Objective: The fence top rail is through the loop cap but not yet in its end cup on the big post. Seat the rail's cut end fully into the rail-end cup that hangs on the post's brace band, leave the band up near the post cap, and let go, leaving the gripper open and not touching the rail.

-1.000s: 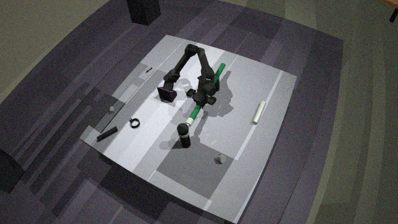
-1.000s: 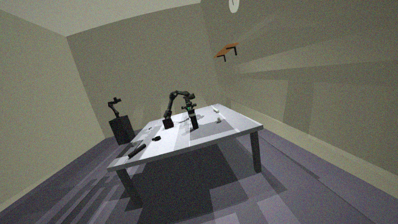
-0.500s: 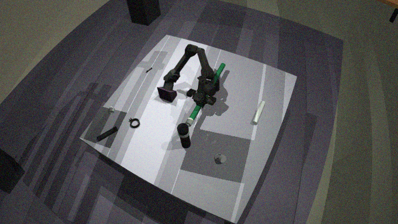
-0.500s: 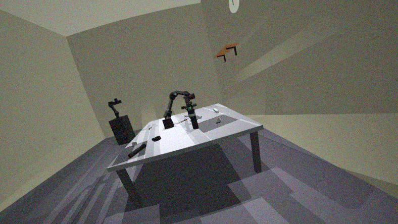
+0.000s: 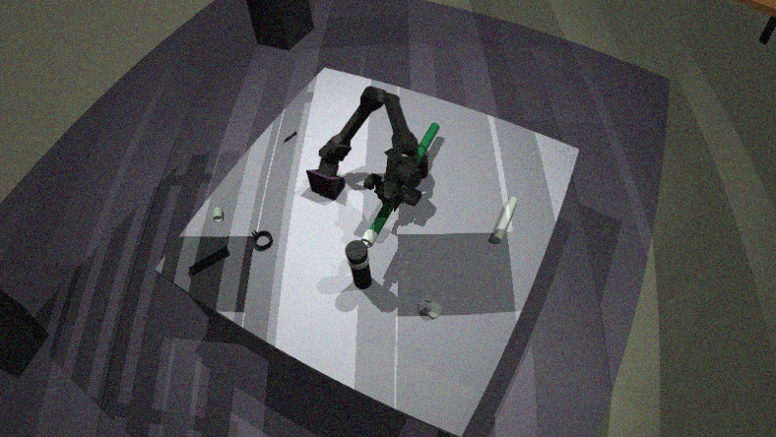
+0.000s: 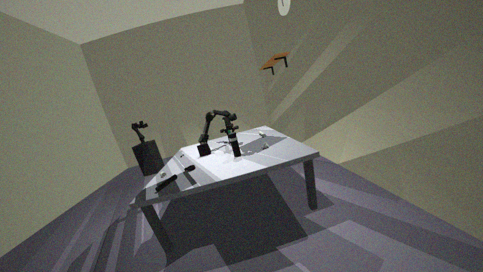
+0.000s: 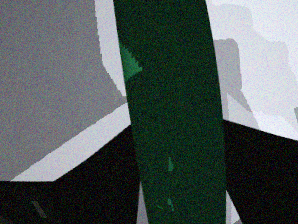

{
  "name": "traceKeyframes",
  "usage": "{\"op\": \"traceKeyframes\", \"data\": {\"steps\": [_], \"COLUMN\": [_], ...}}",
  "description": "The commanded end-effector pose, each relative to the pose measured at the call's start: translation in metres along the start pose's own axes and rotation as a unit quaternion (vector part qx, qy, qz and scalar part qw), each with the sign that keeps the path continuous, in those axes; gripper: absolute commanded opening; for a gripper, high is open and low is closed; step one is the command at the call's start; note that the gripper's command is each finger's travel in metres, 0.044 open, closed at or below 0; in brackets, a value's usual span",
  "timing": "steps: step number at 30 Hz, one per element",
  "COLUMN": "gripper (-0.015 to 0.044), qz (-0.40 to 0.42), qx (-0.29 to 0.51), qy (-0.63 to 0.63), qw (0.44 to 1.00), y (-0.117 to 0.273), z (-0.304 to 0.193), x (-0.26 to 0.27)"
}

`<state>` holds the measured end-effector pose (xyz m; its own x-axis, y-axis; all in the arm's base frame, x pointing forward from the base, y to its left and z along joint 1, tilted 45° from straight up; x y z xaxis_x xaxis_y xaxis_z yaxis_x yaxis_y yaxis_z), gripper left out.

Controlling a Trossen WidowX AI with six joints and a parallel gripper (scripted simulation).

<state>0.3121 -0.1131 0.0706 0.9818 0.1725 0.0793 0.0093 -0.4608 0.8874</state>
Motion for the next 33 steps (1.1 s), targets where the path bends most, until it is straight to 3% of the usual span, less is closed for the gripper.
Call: {"op": "traceKeyframes", "data": {"steps": [1, 33], "gripper": [0.0000, 0.0000], "qz": [0.001, 0.001], "qx": [-0.003, -0.003], "qy": [-0.001, -0.001], "qw": [1.000, 1.000], "y": [0.001, 0.010], "z": [0.004, 0.016], "x": [-0.001, 0.001]}}
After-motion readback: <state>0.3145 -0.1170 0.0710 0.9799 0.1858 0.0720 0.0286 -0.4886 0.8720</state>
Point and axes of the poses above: the point midway between the two fingers, 35 mm back from their tips, its own y axis back along the fingers, its own x axis across the jaws, z = x × y, the point moved 6 cm from there along y, back along the fingers, and after that the axes turned 8 degrees about y, right-handed, at the moved point
